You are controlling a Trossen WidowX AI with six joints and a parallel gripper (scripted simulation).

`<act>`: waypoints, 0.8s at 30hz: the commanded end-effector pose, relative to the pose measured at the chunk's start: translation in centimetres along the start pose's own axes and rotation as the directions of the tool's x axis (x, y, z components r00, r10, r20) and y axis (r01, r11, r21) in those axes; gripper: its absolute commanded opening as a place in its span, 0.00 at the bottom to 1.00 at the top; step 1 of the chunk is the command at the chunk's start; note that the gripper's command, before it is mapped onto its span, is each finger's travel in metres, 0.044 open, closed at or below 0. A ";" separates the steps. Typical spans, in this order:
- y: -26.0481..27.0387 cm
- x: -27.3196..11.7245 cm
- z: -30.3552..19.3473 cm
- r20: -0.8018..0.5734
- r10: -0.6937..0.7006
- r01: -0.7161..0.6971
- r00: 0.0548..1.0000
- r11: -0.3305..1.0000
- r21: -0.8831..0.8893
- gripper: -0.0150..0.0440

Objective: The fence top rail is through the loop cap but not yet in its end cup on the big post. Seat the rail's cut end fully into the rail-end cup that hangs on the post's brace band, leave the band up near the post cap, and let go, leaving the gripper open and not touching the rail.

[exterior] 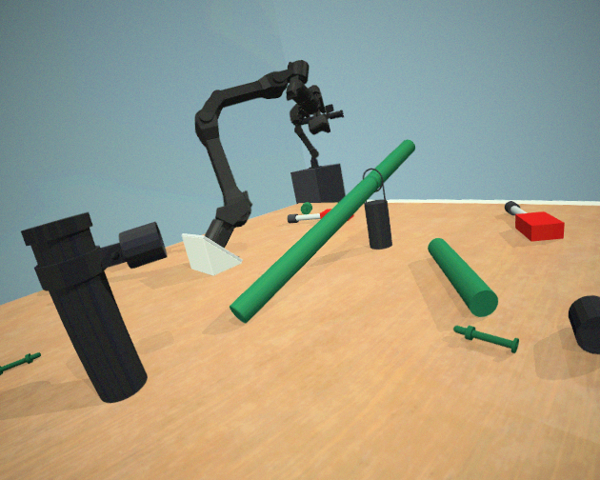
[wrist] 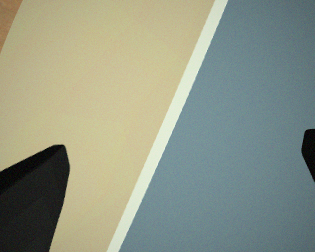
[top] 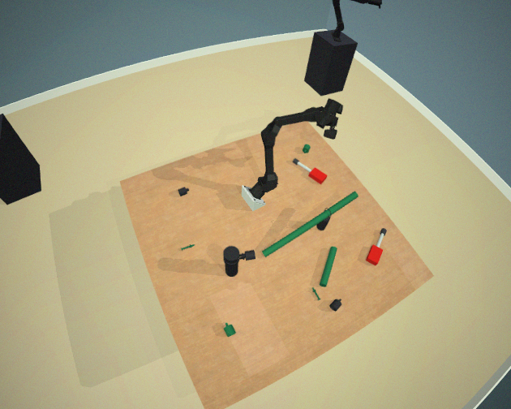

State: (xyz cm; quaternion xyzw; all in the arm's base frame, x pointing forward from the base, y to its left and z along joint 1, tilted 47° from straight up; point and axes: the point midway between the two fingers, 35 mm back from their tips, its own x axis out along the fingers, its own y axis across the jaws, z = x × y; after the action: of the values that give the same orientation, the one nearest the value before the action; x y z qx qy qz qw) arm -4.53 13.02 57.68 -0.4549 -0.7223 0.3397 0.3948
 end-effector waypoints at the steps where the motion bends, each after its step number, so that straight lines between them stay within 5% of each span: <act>1: 4.6 1.9 -3.6 -0.116 0.157 -0.140 0.981 0.980 0.140 1.00; 12: 15.1 -0.3 -13.8 -0.402 0.483 -0.233 0.778 0.817 0.528 1.00; 24: 23.2 -10.6 -22.6 -0.584 0.695 0.092 0.420 0.608 0.789 1.00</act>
State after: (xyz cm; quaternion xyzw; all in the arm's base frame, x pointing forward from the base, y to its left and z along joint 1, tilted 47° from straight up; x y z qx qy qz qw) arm 23.31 16.72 47.52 -0.5286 -0.1977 0.4101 0.7164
